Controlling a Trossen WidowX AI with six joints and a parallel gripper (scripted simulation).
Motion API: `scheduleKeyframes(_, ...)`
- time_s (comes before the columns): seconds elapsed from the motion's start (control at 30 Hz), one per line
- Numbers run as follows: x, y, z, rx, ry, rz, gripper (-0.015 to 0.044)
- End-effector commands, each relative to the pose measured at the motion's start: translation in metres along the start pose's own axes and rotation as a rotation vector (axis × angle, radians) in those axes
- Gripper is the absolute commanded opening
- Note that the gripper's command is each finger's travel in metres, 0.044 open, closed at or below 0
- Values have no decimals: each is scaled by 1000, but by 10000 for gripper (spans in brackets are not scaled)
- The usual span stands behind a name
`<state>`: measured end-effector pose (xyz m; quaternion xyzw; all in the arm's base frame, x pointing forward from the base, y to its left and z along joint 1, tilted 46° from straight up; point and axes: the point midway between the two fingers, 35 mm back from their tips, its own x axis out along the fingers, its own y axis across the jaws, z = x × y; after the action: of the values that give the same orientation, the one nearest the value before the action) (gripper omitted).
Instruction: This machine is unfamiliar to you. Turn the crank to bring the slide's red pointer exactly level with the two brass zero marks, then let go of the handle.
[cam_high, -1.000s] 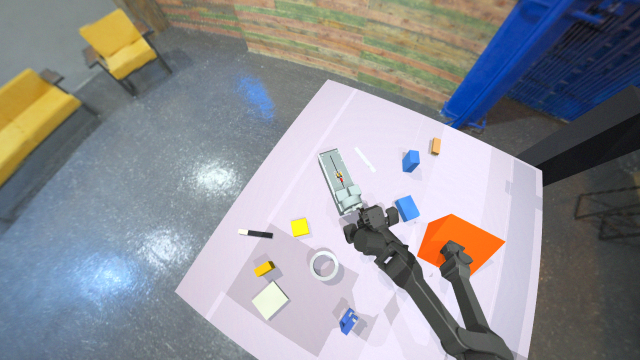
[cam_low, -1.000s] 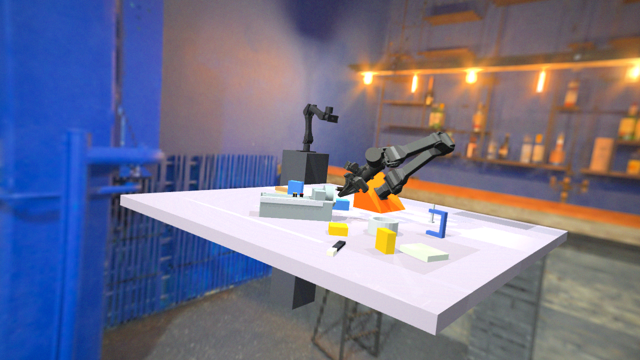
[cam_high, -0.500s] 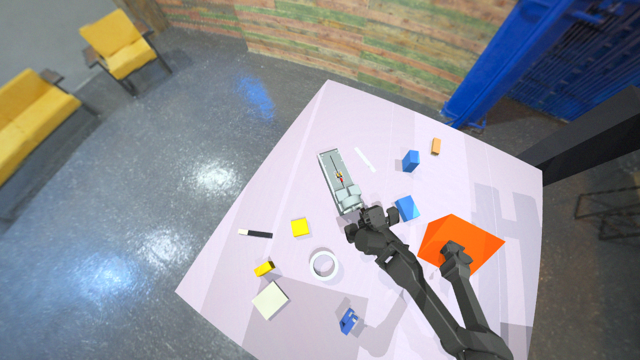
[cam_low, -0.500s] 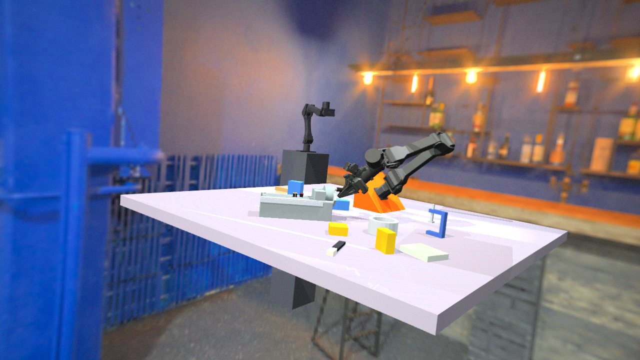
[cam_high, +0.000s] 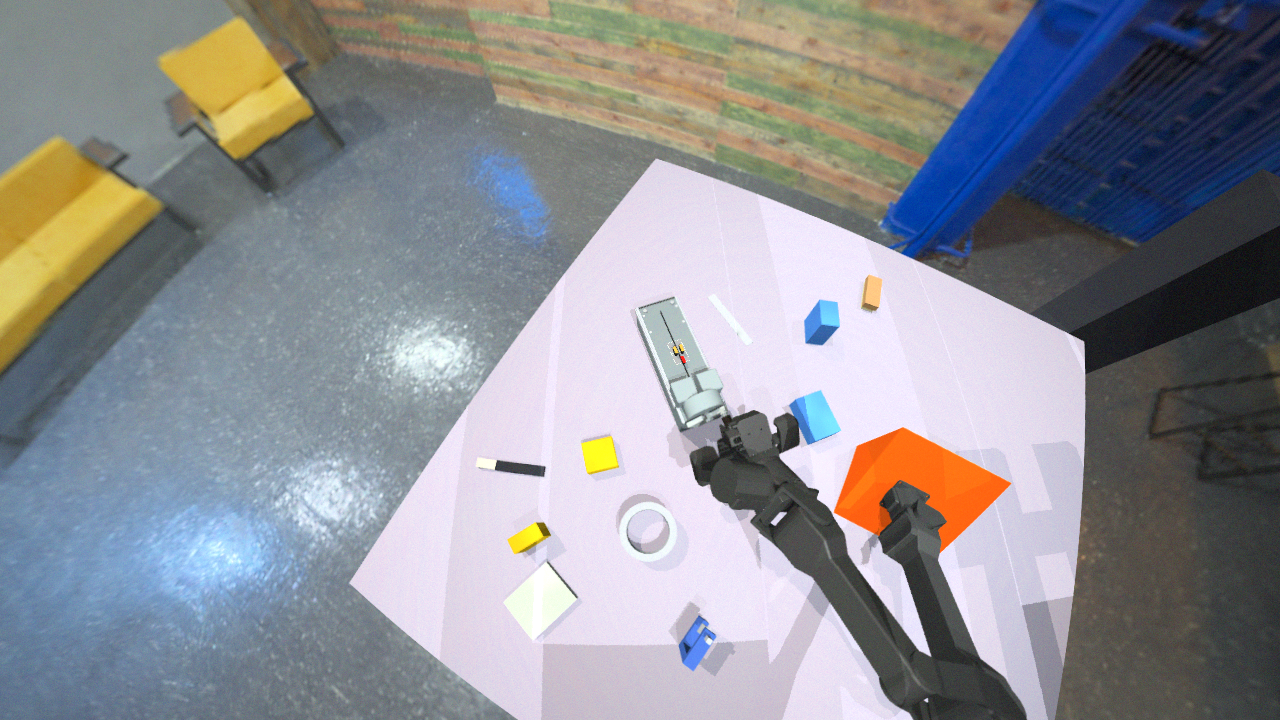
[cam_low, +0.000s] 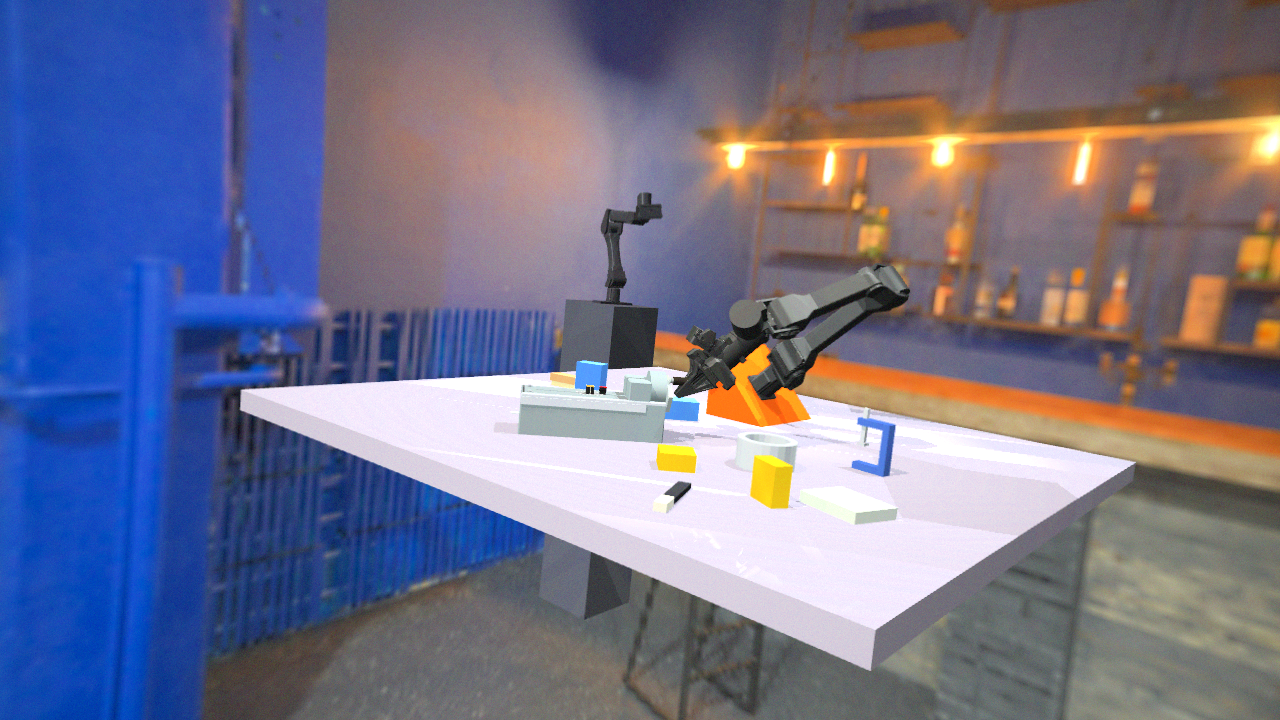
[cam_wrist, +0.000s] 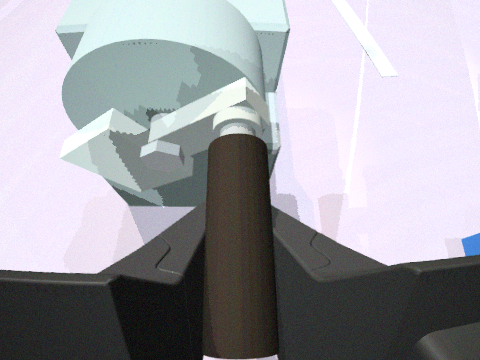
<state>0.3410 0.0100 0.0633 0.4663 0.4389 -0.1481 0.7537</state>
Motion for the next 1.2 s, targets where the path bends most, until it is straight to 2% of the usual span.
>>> scheduleKeyframes(0.0, 6, -5, -5, 4, 15, -17, 0)
scheduleKeyframes(1.17, 24, 0, -25, 5, 16, -15, 0)
